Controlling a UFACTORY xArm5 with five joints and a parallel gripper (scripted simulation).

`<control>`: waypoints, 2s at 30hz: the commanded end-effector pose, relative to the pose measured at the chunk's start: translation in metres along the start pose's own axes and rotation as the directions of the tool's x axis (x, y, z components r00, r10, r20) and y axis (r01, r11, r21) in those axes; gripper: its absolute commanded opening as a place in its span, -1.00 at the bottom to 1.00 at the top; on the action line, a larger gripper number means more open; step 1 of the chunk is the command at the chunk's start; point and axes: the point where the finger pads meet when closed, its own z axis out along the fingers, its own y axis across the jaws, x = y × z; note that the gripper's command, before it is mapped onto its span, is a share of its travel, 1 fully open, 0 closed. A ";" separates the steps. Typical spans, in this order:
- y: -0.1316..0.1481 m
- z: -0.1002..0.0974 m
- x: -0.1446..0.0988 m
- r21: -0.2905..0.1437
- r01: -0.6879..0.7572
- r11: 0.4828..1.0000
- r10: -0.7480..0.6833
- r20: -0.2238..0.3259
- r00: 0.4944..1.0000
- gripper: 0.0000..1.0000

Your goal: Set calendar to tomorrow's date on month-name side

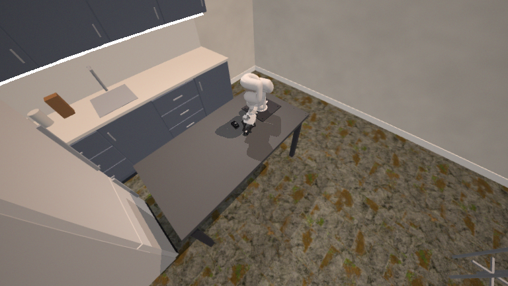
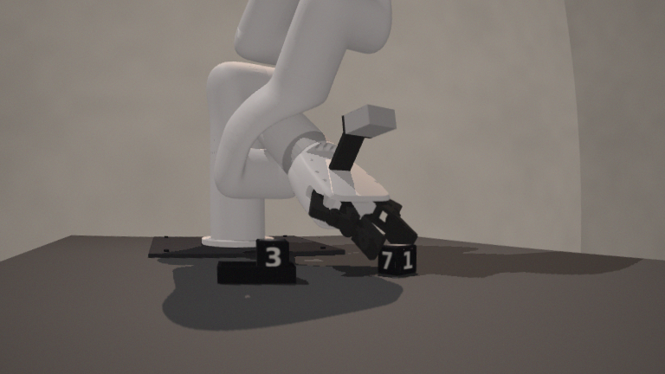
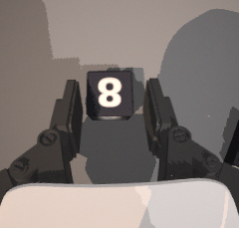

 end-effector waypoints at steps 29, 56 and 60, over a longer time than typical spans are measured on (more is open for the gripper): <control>0.000 0.006 -0.009 0.000 0.000 1.000 0.000 -0.002 1.000 -0.01; 0.000 0.006 -0.009 0.000 0.000 1.000 0.000 -0.002 1.000 -0.43; 0.000 0.006 -0.009 0.000 0.000 1.000 0.000 -0.002 1.000 -0.43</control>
